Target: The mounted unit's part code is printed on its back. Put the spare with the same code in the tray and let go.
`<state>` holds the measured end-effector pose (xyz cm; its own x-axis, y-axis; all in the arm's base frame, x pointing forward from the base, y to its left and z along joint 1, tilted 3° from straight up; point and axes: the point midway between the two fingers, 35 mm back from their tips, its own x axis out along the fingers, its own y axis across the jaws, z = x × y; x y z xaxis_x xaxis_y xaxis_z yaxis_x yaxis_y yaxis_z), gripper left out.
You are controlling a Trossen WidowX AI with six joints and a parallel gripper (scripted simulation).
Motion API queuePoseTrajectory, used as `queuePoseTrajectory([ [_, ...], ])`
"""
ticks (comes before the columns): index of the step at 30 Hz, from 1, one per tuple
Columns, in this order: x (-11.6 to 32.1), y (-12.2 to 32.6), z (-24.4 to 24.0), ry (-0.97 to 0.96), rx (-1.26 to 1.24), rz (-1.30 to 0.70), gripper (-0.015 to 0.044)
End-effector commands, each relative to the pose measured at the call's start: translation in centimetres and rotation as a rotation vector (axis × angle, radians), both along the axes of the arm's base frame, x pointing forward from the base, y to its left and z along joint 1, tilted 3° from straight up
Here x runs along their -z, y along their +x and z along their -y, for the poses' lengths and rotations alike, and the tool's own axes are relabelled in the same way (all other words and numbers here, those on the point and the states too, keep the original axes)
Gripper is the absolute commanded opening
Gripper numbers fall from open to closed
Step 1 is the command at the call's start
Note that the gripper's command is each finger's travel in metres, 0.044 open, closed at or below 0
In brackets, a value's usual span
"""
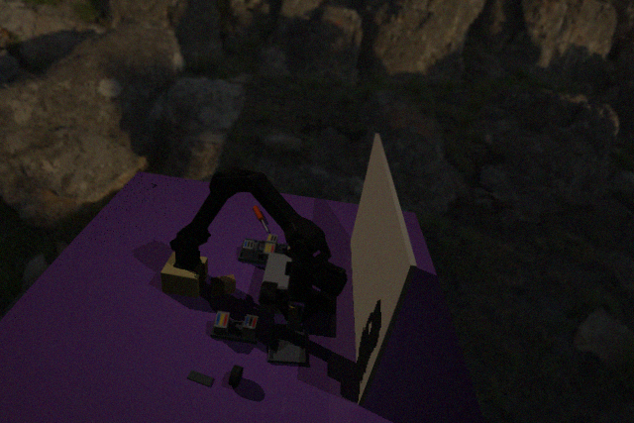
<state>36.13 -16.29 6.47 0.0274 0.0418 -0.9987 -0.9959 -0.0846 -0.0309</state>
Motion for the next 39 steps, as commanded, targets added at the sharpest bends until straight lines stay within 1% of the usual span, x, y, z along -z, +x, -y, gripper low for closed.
queuePoseTrajectory([
  [1, 0.5, 0.0, -0.1, 0.002, 0.002, -0.001, 0.0],
  [39, 4.1, -0.1, -0.3, 0.002, 0.002, -0.001, 0.0],
])
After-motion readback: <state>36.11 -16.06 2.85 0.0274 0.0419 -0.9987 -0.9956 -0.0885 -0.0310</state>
